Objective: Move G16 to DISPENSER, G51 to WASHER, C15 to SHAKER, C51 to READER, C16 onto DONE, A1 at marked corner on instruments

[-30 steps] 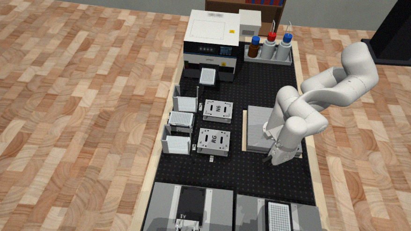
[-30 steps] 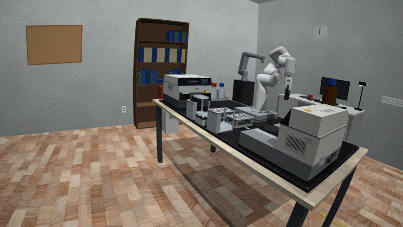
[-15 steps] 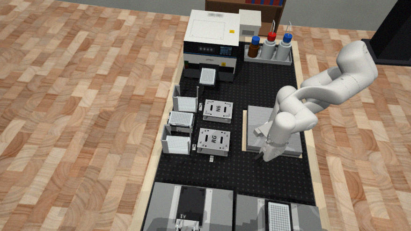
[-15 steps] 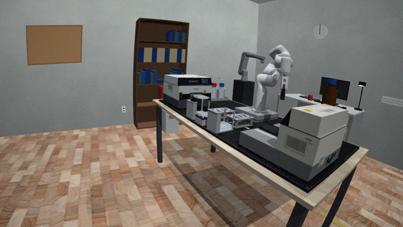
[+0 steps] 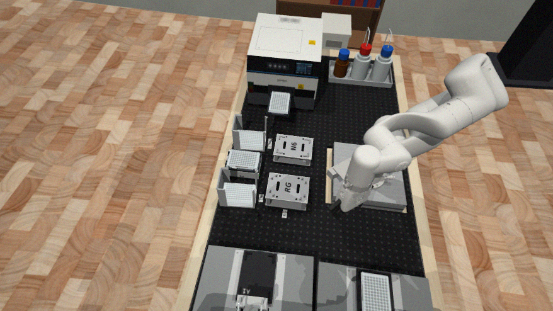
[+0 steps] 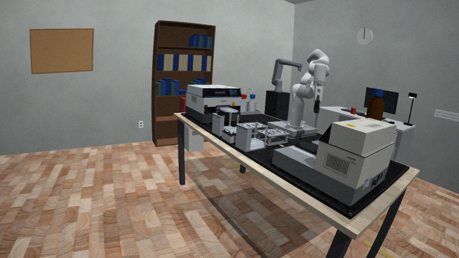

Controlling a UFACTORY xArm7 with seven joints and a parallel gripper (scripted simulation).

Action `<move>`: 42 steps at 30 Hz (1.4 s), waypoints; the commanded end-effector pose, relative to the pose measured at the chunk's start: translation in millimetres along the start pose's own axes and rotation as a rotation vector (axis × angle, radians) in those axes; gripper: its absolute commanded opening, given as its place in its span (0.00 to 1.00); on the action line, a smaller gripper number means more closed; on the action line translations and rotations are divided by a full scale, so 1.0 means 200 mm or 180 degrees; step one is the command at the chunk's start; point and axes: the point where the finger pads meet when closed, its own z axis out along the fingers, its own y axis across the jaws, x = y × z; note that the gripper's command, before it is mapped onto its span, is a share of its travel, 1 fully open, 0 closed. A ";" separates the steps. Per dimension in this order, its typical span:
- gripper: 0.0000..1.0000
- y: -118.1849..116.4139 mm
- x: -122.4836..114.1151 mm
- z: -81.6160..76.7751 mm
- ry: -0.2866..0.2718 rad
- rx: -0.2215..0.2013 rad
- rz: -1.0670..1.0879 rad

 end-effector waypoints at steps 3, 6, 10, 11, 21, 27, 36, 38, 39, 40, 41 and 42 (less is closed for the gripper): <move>1.00 -0.05 0.05 -0.01 -0.0004 0.0010 -0.0376; 1.00 -0.07 0.09 -0.01 -0.0004 0.0010 -0.0428; 1.00 -0.11 0.15 -0.01 -0.0003 0.0010 -0.0428; 1.00 -0.12 0.16 -0.01 -0.0003 0.0010 -0.0428; 1.00 -0.19 0.28 -0.01 -0.0001 0.0011 -0.0683; 1.00 -0.25 0.36 -0.01 0.0000 0.0011 -0.0862; 1.00 -0.31 0.46 -0.01 0.0000 0.0011 -0.0862; 1.00 -0.33 0.48 -0.01 0.0001 0.0011 -0.0862; 1.00 -0.34 0.49 -0.01 0.0001 0.0011 -0.0862; 1.00 -0.34 0.49 -0.01 0.0001 0.0011 -0.0862; 1.00 -0.35 0.51 -0.01 0.0001 0.0011 -0.0989; 1.00 -0.36 0.52 -0.01 0.0002 0.0011 -0.1117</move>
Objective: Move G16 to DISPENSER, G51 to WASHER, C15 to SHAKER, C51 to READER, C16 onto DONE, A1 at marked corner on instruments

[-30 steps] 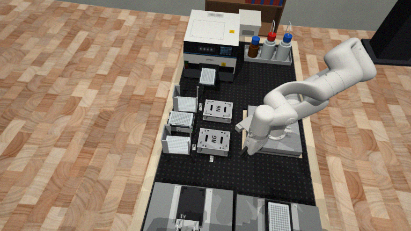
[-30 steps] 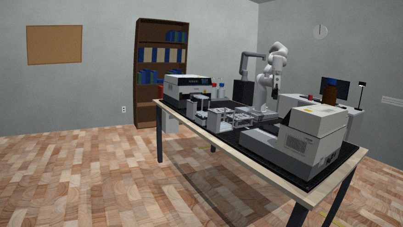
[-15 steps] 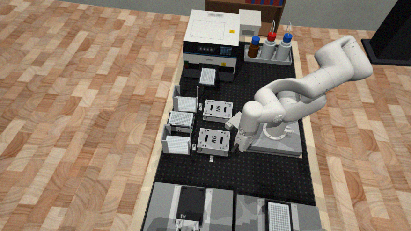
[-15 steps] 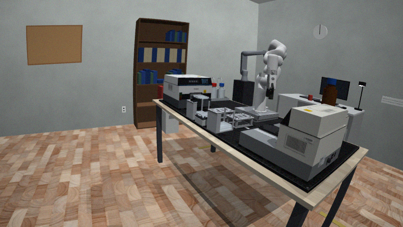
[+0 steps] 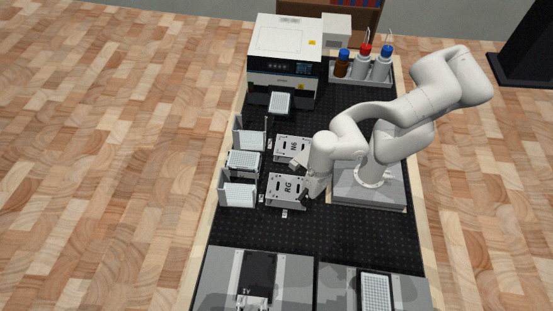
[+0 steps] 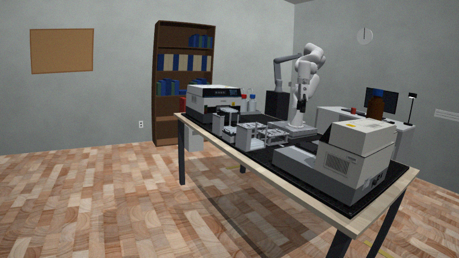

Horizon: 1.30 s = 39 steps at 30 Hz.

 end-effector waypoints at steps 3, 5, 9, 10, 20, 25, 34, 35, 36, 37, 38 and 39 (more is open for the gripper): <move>1.00 -0.04 0.10 -0.01 0.0004 0.0009 -0.0425; 1.00 -0.05 0.13 -0.01 0.0005 0.0009 -0.0425; 1.00 -0.07 0.18 -0.01 0.0005 0.0009 -0.0425; 1.00 -0.07 0.18 -0.01 0.0005 0.0009 -0.0425; 1.00 -0.11 0.31 -0.01 0.0006 0.0008 -0.0552; 1.00 -0.13 0.39 -0.01 0.0007 0.0008 -0.0859; 1.00 -0.17 0.50 -0.01 0.0008 0.0008 -0.0859; 1.00 -0.18 0.52 -0.01 0.0008 0.0008 -0.0859; 1.00 -0.18 0.53 -0.01 0.0008 0.0008 -0.0859; 1.00 -0.19 0.55 -0.01 0.0008 0.0008 -0.0859; 1.00 -0.19 0.56 -0.01 0.0008 0.0008 -0.0859; 1.00 -0.19 0.57 -0.01 0.0008 0.0007 -0.0859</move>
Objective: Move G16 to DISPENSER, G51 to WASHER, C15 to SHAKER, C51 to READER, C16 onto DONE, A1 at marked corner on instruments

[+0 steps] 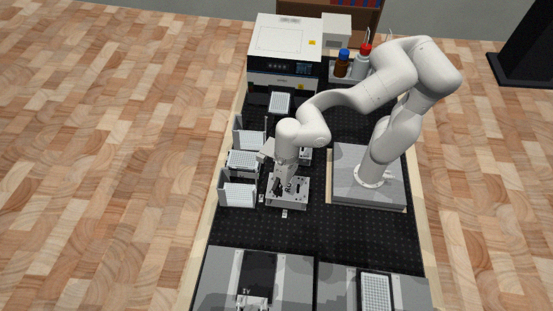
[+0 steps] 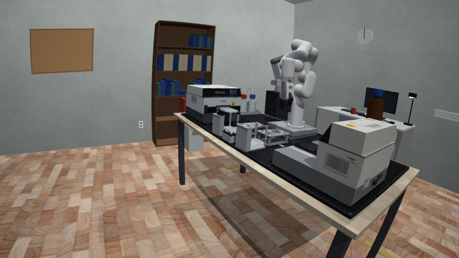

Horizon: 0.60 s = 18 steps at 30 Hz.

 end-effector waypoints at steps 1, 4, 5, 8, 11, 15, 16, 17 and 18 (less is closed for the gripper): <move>1.00 -0.01 0.06 -0.01 0.0007 0.0002 -0.0002; 1.00 -0.01 0.10 -0.01 0.0008 0.0002 -0.0257; 1.00 -0.01 0.10 -0.01 0.0008 0.0002 -0.0257; 1.00 -0.01 0.15 -0.01 0.0008 0.0001 -0.0436; 1.00 -0.02 0.20 -0.01 0.0008 0.0001 -0.0436; 1.00 -0.02 0.26 -0.01 0.0009 0.0001 -0.0436; 1.00 -0.02 0.28 -0.01 0.0009 0.0001 -0.0436; 1.00 -0.02 0.30 -0.01 0.0009 0.0001 -0.0436; 1.00 -0.02 0.31 -0.01 0.0009 0.0001 -0.0436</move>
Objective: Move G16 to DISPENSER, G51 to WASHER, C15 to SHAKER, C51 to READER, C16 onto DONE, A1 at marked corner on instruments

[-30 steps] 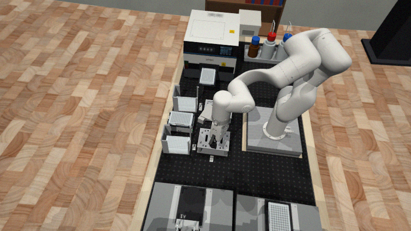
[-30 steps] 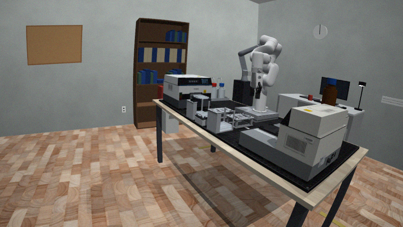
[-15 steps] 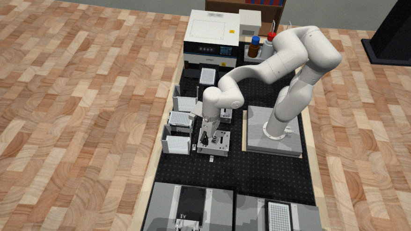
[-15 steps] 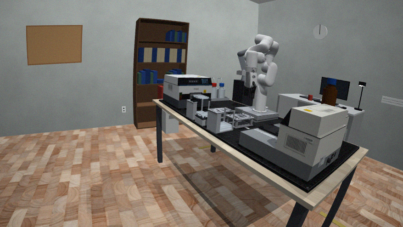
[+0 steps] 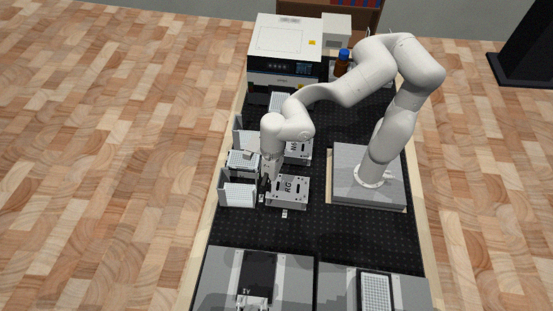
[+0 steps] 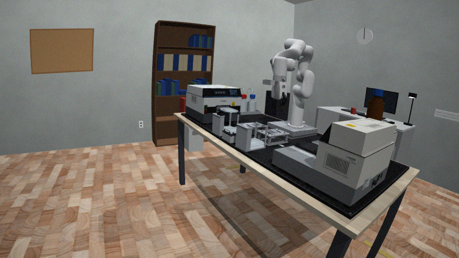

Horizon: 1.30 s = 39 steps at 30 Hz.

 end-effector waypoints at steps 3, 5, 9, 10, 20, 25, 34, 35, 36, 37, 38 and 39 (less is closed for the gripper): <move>1.00 0.00 0.11 -0.01 0.0008 0.0000 -0.0006; 1.00 0.00 0.12 -0.01 0.0008 0.0000 -0.0133; 1.00 0.01 0.19 -0.01 0.0008 -0.0001 -0.0440; 1.00 0.01 0.21 -0.01 0.0008 -0.0001 -0.0440; 1.00 0.02 0.36 -0.01 0.0009 -0.0001 -0.0440; 1.00 0.03 0.42 -0.01 0.0009 -0.0001 -0.0568; 1.00 0.04 0.57 -0.01 0.0010 -0.0002 -0.0875; 1.00 0.04 0.58 -0.01 0.0010 -0.0002 -0.0875; 1.00 0.05 0.60 -0.01 0.0010 -0.0002 -0.0875; 1.00 0.05 0.60 -0.01 0.0010 -0.0002 -0.0875; 1.00 0.05 0.60 -0.01 0.0010 -0.0002 -0.0875; 1.00 0.05 0.62 -0.01 0.0010 -0.0002 -0.0875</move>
